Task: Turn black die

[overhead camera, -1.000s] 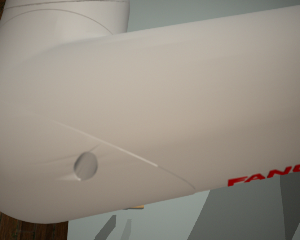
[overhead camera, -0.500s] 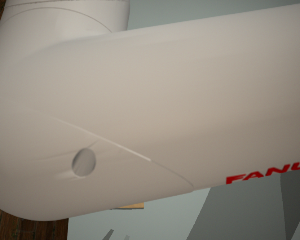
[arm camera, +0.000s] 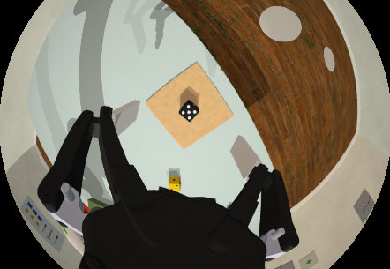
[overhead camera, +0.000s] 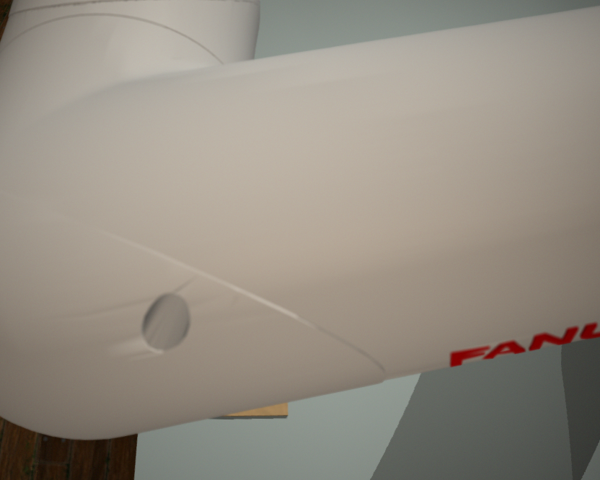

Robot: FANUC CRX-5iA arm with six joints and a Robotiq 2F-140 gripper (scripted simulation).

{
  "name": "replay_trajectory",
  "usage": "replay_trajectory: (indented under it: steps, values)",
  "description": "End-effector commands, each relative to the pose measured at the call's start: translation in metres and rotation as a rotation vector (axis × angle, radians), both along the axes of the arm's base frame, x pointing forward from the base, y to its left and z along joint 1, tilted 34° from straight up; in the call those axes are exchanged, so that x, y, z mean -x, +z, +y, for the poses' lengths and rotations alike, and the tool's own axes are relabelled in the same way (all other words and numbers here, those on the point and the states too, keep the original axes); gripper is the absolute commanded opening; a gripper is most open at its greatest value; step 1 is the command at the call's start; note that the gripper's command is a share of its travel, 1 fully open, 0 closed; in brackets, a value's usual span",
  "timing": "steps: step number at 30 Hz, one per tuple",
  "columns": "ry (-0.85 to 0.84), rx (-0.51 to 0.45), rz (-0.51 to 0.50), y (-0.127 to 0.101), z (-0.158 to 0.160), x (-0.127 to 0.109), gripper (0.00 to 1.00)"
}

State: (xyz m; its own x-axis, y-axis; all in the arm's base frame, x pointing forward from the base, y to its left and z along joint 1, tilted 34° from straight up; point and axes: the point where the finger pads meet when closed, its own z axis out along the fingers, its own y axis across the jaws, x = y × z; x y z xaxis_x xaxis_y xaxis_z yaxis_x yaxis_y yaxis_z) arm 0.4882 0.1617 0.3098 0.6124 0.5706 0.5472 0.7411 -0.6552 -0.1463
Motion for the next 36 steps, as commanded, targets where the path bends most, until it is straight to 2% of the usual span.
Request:
replay_trajectory:
  steps: [1, 12, 14, 16, 29, 32, 33, 36]
  values:
    - [-0.134, -0.032, 0.075, 0.0002, -0.0001, -0.0002, 1.00]
    - [-0.446, -0.138, 0.261, 0.0001, 0.0000, -0.0002, 1.00]
    - [-0.446, -0.138, 0.261, 0.0001, 0.0000, -0.0002, 1.00]
    - [-0.544, -0.171, 0.320, 0.0000, 0.0000, -0.0003, 1.00]
    - [-0.883, -0.286, 0.521, -0.0001, 0.0001, -0.0003, 1.00]
    - [-0.893, -0.289, 0.527, -0.0001, 0.0001, -0.0003, 1.00]
    - [-0.968, -0.314, 0.572, -0.0002, 0.0002, -0.0004, 1.00]
    - [-1.039, -0.339, 0.615, -0.0002, 0.0002, -0.0004, 1.00]
